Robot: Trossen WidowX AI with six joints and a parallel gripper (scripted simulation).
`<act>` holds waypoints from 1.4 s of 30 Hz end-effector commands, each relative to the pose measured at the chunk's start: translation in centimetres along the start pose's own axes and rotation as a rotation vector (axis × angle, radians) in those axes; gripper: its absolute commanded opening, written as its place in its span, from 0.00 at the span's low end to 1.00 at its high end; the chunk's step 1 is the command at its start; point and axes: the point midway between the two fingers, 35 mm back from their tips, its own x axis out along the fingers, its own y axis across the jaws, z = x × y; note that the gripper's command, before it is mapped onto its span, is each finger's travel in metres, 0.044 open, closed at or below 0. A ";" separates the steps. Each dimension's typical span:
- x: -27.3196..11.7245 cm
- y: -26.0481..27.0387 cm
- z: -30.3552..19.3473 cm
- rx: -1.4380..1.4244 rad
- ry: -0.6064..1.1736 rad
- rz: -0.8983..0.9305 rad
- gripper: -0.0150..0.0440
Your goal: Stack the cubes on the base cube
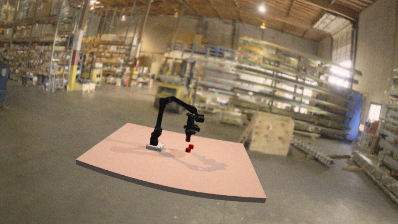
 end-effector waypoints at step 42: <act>5.9 0.1 -0.1 0.015 0.002 0.004 0.43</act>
